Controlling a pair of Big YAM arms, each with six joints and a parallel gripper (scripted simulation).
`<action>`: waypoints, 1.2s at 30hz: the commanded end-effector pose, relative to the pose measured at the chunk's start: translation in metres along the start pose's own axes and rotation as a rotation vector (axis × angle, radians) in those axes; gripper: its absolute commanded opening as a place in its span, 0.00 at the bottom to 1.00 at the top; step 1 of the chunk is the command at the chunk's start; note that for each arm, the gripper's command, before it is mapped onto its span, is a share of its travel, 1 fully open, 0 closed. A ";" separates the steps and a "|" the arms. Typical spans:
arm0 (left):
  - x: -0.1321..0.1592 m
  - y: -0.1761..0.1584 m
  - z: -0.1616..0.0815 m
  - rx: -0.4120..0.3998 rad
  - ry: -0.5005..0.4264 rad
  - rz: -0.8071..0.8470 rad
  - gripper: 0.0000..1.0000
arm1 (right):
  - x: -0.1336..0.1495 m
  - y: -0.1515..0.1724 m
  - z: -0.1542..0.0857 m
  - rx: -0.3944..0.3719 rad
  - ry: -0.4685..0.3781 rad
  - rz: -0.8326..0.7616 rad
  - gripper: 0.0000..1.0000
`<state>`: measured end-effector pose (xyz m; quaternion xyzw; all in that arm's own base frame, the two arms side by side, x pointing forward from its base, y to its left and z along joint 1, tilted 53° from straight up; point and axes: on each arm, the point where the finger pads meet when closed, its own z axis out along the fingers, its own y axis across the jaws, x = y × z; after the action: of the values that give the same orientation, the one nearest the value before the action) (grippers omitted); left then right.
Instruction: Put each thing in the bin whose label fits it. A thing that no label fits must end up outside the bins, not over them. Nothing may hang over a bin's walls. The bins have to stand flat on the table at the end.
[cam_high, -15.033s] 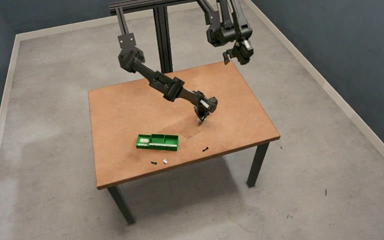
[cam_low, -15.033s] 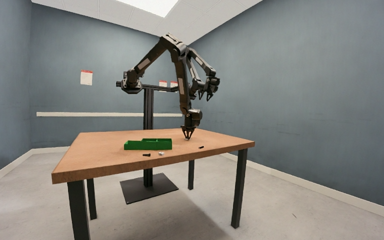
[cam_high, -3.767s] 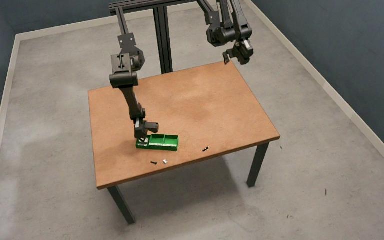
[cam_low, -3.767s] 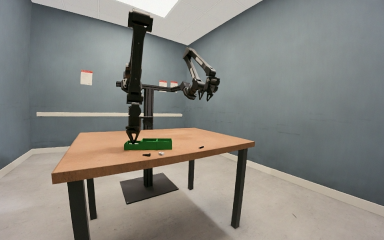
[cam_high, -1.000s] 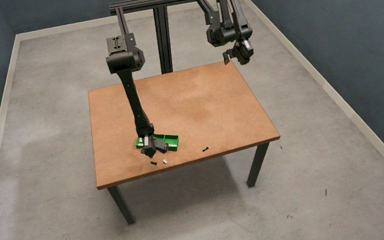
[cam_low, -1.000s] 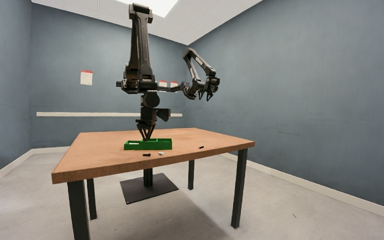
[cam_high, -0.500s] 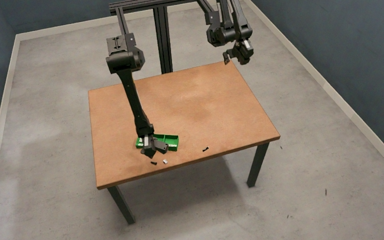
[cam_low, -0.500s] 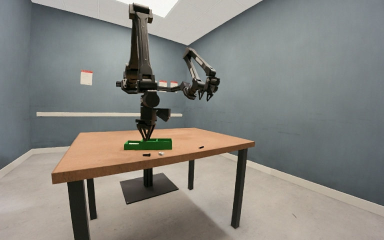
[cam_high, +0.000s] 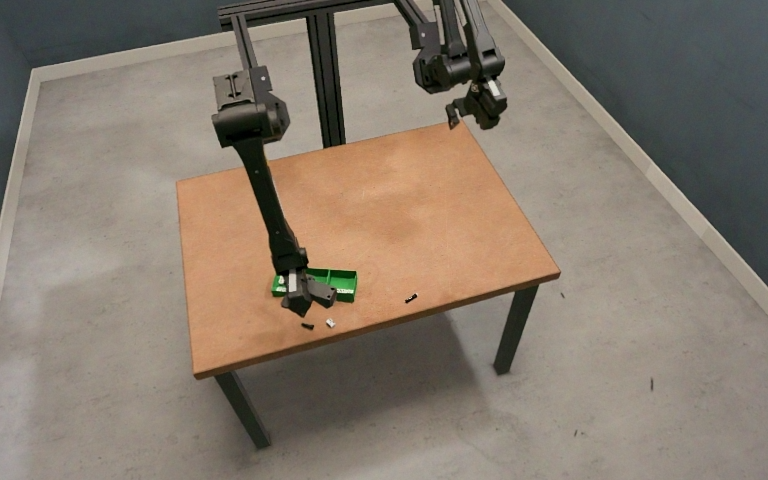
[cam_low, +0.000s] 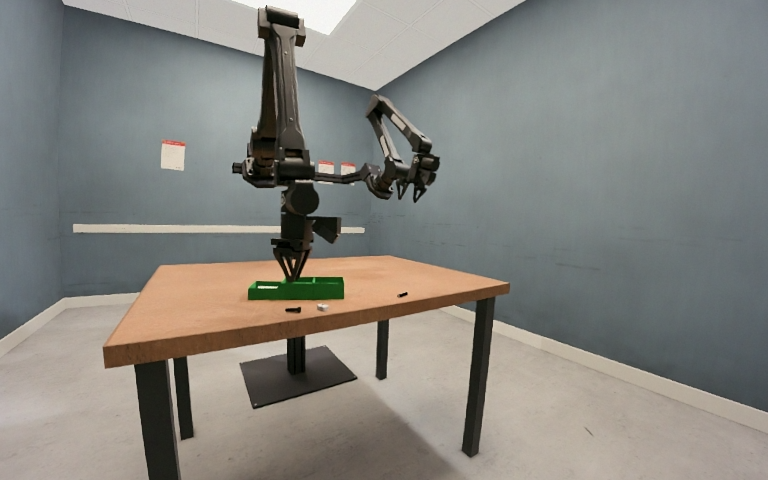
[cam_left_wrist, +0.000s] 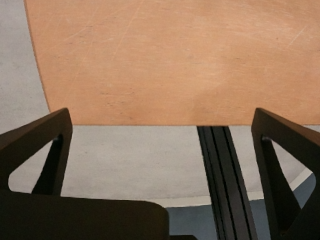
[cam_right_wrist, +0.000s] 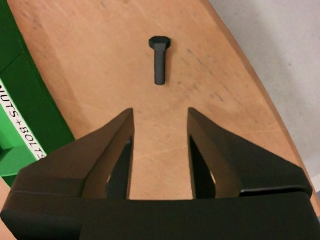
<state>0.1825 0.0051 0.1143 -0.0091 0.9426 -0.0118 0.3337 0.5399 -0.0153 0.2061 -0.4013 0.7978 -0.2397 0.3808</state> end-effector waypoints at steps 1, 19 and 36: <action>-0.020 0.000 -0.019 -0.003 -0.048 -0.001 1.00 | -0.002 -0.005 -0.002 0.008 -0.005 0.001 0.29; -0.020 0.000 -0.019 -0.003 -0.048 -0.001 1.00 | 0.004 -0.005 0.054 0.012 0.002 -0.002 0.29; -0.020 0.000 -0.019 -0.003 -0.048 -0.001 1.00 | 0.007 0.002 0.075 -0.006 0.011 -0.005 0.29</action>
<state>0.1825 0.0051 0.1143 -0.0091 0.9426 -0.0118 0.3337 0.5956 -0.0204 0.1765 -0.3993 0.7958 -0.2421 0.3855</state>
